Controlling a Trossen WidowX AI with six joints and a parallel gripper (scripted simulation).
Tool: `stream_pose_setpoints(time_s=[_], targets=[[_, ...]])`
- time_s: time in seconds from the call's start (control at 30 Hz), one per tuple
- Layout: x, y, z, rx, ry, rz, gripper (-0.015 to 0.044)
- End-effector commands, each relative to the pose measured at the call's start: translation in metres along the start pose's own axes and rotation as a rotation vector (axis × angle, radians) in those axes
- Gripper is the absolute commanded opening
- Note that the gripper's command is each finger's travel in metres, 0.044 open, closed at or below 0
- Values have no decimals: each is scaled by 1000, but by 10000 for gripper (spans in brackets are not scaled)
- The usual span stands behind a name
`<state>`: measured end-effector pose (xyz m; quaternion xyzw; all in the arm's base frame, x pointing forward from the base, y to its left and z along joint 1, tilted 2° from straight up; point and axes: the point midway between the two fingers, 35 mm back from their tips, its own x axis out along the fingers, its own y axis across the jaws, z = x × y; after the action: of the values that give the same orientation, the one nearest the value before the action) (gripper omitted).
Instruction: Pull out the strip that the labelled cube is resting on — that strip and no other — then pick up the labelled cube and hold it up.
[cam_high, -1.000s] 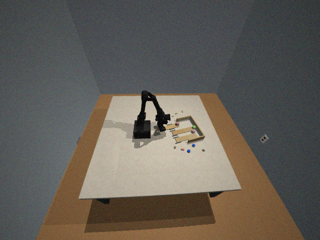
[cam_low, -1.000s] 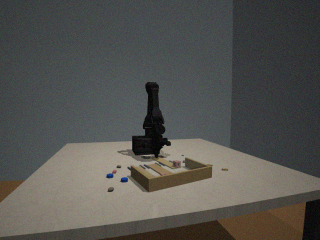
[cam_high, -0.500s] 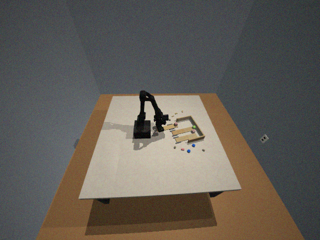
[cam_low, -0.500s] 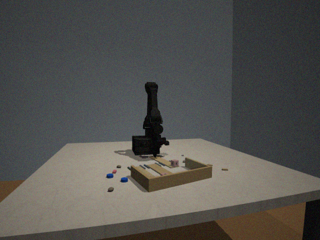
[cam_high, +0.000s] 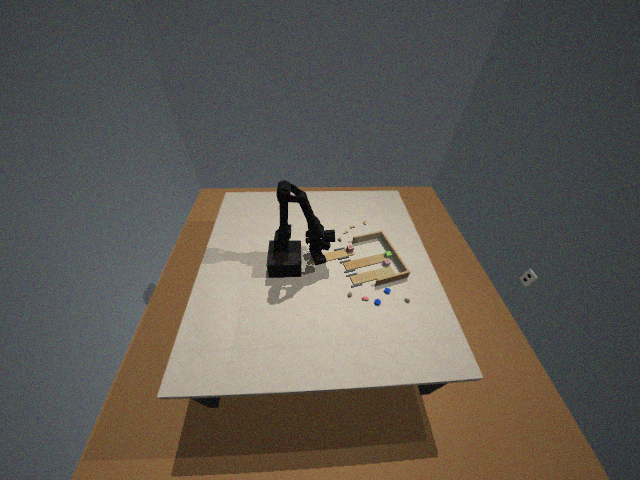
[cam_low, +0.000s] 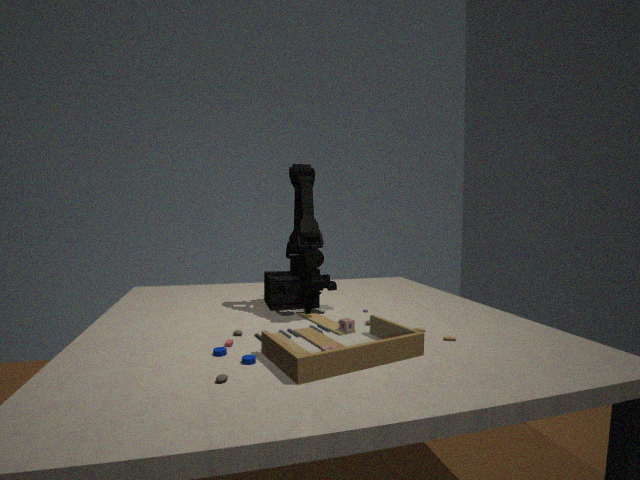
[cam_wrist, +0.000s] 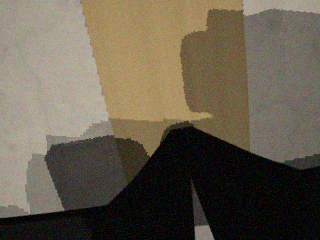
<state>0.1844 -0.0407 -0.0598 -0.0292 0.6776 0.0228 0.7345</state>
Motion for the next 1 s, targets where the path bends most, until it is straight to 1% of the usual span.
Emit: stream_pose_setpoints(time_s=[0.0, 0.87, 0.9, 0.97], targets=[[3, 3, -11, -1, 32, 9, 0], [3, 3, -11, -1, 32, 9, 0], [-2, 0, -1, 1, 1, 0, 0], [-15, -1, 1, 0, 11, 3, 0]])
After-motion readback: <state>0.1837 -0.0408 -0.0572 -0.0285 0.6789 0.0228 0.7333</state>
